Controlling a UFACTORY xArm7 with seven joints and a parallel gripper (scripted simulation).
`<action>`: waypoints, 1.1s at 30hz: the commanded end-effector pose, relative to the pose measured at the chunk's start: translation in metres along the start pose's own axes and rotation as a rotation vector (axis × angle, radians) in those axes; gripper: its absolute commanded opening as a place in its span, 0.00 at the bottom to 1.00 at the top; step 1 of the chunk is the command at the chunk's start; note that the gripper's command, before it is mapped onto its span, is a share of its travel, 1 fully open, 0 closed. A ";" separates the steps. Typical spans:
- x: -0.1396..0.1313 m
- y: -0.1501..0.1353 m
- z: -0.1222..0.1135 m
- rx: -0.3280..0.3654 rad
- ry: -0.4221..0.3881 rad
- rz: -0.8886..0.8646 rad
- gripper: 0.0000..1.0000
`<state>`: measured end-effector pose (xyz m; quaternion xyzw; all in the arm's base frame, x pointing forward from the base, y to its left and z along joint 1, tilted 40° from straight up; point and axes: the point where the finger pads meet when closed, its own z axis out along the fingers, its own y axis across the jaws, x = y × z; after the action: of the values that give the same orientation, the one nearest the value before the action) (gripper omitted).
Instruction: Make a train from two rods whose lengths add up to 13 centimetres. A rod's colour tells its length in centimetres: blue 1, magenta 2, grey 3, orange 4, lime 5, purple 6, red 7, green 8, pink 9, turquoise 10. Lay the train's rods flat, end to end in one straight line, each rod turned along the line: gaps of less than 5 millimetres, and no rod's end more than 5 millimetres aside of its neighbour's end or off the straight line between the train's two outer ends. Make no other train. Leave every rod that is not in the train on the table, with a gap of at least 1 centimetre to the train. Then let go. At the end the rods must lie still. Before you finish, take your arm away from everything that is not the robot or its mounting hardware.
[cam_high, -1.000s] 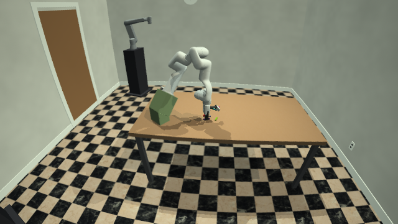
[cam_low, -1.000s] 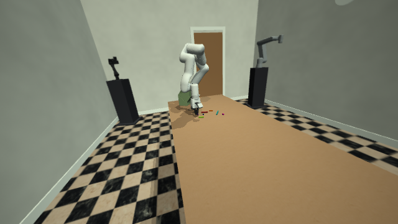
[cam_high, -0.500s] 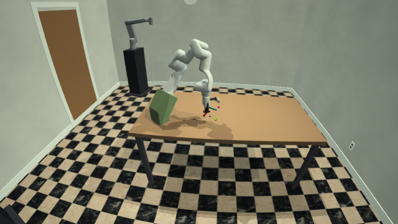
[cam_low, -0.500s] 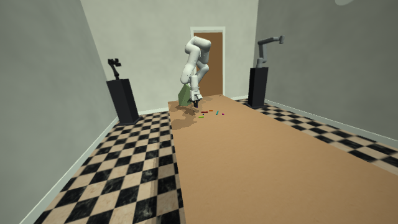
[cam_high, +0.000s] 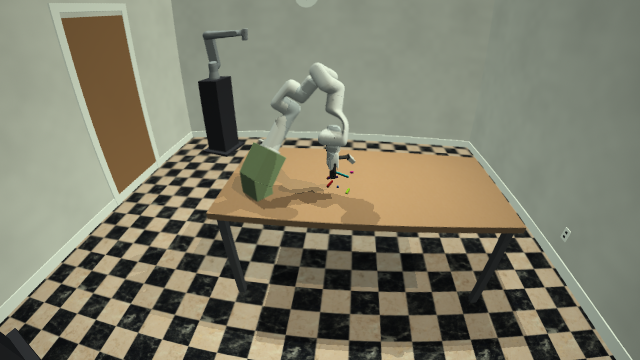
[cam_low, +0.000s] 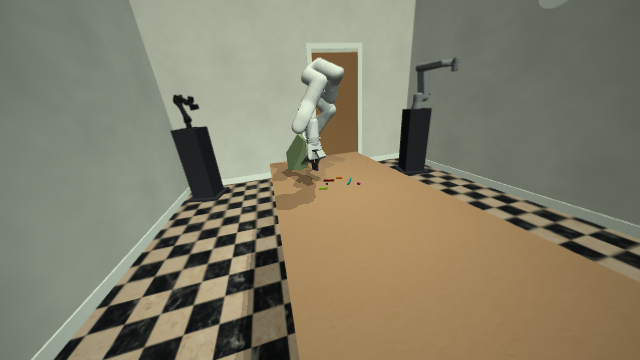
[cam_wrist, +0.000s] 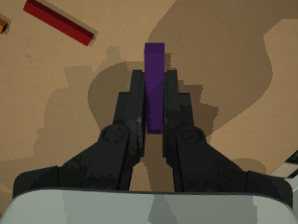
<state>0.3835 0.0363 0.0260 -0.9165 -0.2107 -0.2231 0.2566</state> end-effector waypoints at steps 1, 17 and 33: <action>0.013 -0.013 -0.001 -0.001 -0.004 0.084 0.04; 0.062 -0.099 -0.001 -0.003 -0.004 0.548 0.04; 0.075 -0.143 -0.001 0.000 -0.003 0.760 0.04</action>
<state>0.3717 0.1676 0.1174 -0.9263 0.1394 -0.1235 0.3274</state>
